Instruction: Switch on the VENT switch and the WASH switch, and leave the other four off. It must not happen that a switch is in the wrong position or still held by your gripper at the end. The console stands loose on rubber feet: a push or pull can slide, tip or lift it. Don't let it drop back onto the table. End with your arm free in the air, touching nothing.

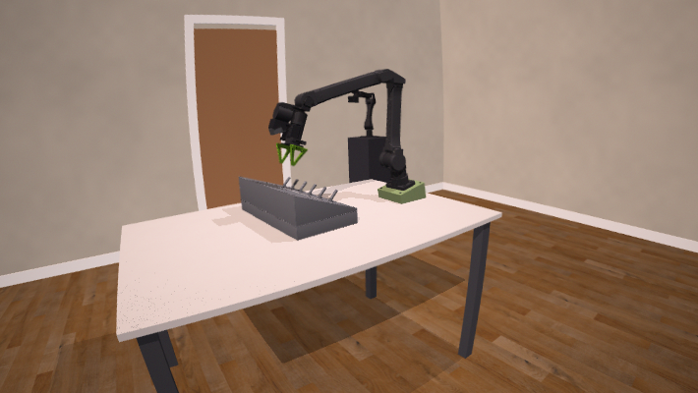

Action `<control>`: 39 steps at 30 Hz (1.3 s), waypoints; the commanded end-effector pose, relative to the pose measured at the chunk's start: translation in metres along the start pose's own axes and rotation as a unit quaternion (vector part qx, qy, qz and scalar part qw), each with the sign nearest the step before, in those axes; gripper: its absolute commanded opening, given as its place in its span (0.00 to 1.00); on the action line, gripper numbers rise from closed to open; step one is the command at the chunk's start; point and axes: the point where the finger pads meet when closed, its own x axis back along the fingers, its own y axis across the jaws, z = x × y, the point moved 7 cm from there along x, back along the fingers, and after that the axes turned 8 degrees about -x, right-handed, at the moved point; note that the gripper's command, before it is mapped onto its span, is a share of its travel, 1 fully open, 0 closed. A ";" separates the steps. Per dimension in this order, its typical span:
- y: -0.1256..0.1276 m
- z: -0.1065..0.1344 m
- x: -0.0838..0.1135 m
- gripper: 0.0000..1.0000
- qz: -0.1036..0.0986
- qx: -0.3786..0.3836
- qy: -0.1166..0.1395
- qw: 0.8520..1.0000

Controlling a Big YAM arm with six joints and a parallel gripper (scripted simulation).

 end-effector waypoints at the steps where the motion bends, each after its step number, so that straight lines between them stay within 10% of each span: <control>1: 0.003 -0.006 0.000 1.00 -0.005 0.020 -0.001 1.000; 39: -0.003 -0.021 0.012 1.00 -0.004 0.021 -0.017 1.000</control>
